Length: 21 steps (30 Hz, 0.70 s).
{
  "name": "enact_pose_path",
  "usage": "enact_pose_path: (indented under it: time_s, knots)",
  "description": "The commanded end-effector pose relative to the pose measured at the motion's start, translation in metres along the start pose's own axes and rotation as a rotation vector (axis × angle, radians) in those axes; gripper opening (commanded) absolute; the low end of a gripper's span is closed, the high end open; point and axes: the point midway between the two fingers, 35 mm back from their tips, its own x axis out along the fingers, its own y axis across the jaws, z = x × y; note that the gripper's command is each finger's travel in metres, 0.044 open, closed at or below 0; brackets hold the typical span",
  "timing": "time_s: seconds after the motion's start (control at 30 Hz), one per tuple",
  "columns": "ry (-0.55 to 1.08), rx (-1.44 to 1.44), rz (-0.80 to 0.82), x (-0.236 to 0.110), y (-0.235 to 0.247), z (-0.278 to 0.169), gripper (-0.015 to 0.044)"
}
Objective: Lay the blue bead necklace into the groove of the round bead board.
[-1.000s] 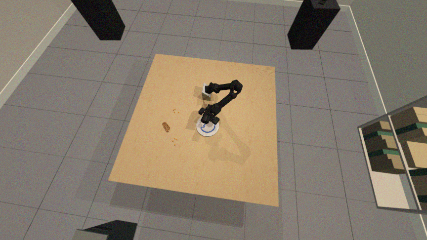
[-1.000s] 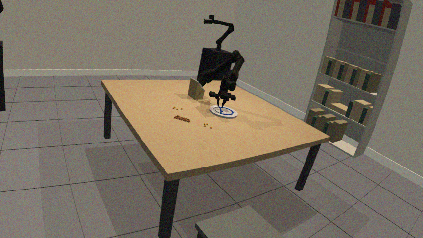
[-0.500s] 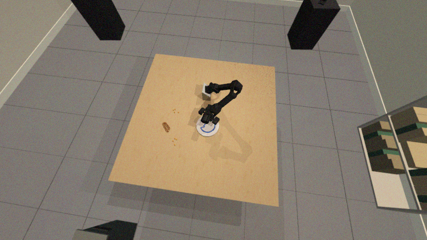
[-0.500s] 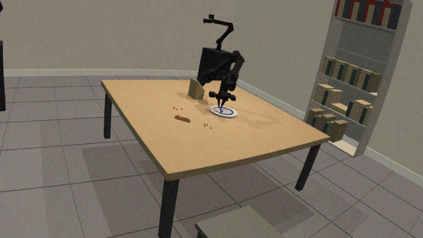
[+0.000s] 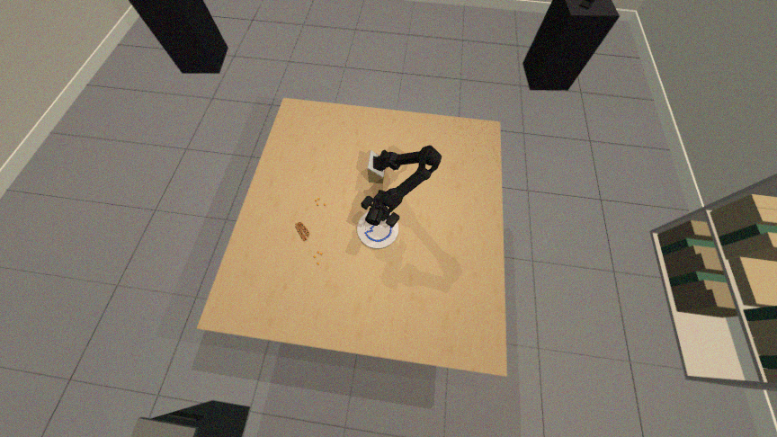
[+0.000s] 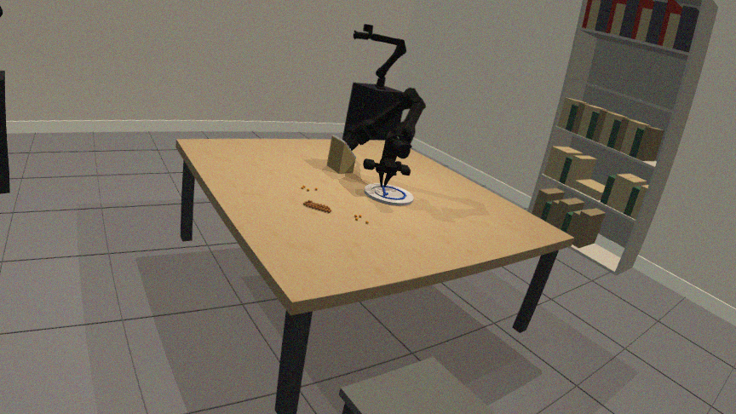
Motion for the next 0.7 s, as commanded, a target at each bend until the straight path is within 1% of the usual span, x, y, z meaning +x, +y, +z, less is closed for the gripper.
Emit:
enact_pose_path:
  time_s: [0.0, 0.67]
  knots:
    - [-0.001, -0.001, 0.000, -0.0003, 0.0002, 0.0003, 0.0000]
    - [0.003, 0.005, 0.002, -0.0060, -0.0040, -0.0037, 0.0000]
